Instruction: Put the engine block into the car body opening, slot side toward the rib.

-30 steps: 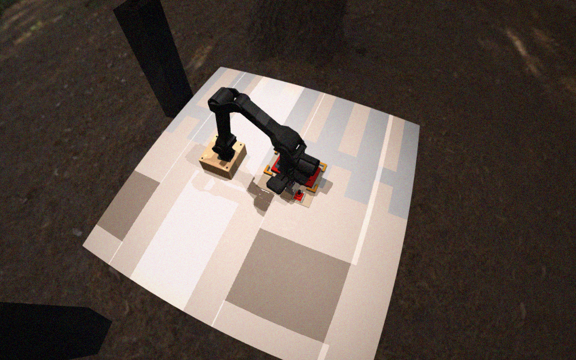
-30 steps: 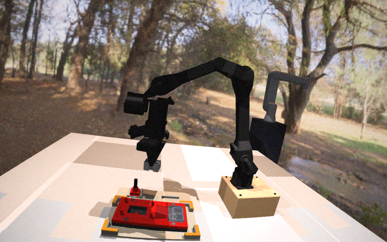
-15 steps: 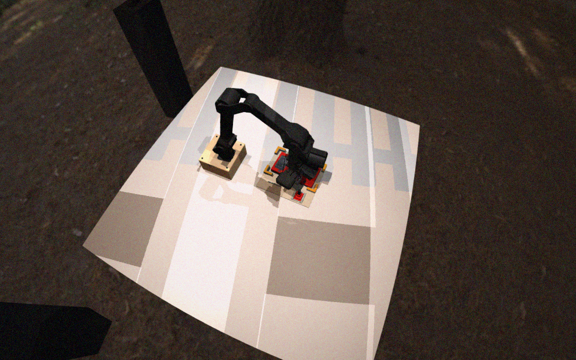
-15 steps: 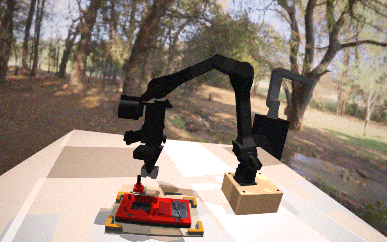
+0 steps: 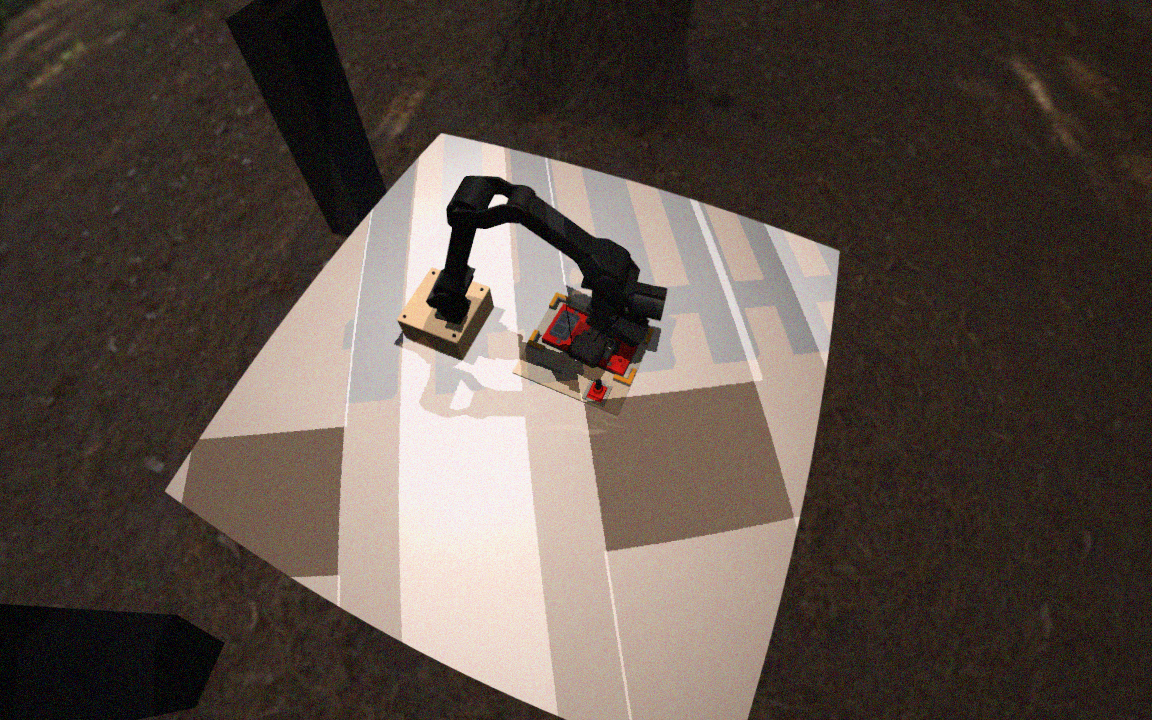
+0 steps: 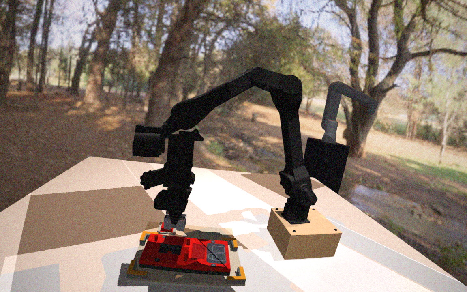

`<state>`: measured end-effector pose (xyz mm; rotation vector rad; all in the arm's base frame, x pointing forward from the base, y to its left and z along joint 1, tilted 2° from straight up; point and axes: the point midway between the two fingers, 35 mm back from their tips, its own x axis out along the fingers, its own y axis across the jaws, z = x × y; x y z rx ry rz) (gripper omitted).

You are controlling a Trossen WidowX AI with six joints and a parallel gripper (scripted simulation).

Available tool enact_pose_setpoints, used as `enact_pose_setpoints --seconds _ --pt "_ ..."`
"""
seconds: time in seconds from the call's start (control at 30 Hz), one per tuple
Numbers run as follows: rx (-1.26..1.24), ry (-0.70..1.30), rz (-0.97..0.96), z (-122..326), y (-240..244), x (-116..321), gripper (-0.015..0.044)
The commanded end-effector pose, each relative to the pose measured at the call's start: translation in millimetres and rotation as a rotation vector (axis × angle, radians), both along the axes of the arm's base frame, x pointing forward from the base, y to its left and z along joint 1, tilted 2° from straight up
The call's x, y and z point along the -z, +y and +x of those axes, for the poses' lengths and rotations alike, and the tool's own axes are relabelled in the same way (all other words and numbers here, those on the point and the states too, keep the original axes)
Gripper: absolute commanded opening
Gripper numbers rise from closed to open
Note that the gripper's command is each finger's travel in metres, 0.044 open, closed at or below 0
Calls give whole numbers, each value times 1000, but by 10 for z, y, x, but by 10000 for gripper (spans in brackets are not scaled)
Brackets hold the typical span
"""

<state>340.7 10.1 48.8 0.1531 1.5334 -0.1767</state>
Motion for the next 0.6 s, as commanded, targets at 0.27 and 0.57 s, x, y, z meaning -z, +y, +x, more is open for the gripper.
enact_pose_setpoints --seconds 0.27,0.57 --pt "-36 -9 -4 100 331 130 0" --pt "-38 -9 -4 112 405 160 131"
